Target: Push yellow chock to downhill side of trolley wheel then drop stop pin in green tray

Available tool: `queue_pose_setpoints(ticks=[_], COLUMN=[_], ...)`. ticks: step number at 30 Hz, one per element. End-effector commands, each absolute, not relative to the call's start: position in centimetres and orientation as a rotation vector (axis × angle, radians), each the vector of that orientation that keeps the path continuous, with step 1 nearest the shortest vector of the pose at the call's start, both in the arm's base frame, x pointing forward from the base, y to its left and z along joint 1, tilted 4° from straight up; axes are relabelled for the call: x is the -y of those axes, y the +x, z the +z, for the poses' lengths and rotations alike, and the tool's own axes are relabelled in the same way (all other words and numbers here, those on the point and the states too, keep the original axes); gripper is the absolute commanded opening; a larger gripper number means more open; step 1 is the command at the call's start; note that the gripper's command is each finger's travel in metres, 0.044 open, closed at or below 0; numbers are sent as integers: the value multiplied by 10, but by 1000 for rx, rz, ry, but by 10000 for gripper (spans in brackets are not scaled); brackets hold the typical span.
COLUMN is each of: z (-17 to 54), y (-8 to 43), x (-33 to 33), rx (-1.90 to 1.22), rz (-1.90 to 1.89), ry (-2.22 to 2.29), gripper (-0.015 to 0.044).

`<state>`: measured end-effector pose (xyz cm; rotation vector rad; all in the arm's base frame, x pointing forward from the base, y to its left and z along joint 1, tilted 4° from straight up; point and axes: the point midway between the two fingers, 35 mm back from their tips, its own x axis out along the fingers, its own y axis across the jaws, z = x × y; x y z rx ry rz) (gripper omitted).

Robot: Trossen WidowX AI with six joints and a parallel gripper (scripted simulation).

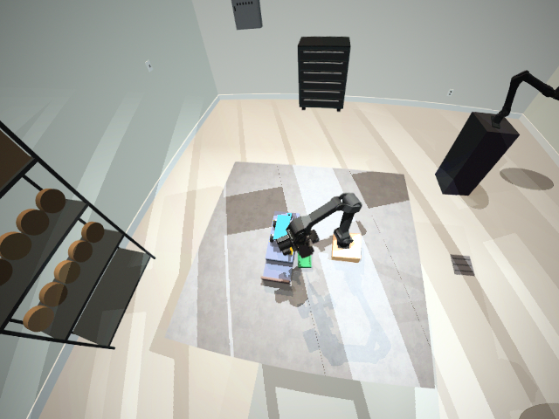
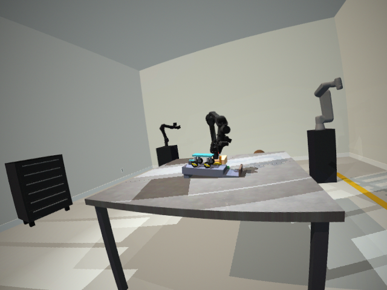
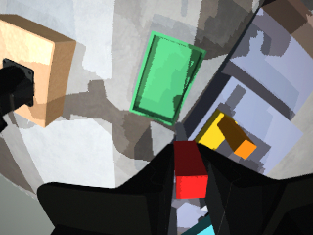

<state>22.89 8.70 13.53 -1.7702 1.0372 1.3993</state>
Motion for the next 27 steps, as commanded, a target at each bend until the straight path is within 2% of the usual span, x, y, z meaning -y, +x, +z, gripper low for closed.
queue_pose_setpoints(ticks=[1,27], z=[136,136], y=[228,229], x=[-87,-82], rx=[-947,-217], rz=[1477,2020], ry=[-1844,-2256], gripper=[0,0])
